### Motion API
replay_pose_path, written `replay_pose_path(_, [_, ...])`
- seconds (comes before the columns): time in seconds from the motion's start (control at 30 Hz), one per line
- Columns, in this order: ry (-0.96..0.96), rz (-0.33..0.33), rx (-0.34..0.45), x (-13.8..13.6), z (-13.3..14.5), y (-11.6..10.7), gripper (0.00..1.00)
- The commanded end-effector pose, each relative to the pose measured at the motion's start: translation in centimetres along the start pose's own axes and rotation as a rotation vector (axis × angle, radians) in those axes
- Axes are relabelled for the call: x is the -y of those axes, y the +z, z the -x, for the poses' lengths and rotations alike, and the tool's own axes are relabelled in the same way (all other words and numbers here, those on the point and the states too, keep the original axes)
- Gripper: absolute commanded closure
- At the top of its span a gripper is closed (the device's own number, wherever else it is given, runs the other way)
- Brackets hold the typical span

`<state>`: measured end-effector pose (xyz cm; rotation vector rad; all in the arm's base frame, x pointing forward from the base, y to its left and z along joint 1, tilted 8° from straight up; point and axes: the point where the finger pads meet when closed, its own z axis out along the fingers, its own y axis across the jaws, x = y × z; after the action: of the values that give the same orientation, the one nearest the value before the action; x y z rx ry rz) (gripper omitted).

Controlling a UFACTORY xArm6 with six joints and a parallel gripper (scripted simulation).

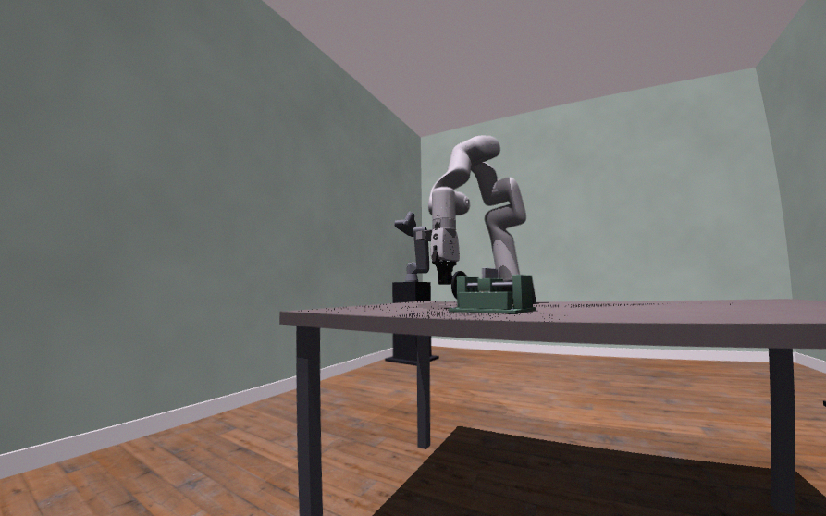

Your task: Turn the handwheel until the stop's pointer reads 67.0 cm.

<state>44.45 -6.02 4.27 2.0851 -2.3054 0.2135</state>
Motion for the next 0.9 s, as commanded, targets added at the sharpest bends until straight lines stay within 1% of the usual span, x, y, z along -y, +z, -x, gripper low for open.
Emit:
replay_pose_path(0.0, [0.0, 0.0, 0.0, -0.4, 0.0, -0.4, 0.94])
replay_pose_path(0.33, [0.0, 0.0, 0.0, -2.3, 0.0, -1.0, 0.94])
replay_pose_path(0.43, [0.0, 0.0, 0.0, -2.4, 0.0, -1.0, 0.94])
replay_pose_path(0.63, [0.0, 0.0, 0.0, -3.6, 0.0, -0.8, 0.94])
replay_pose_path(0.87, [0.0, 0.0, 0.0, -4.8, 0.0, 0.2, 0.94])
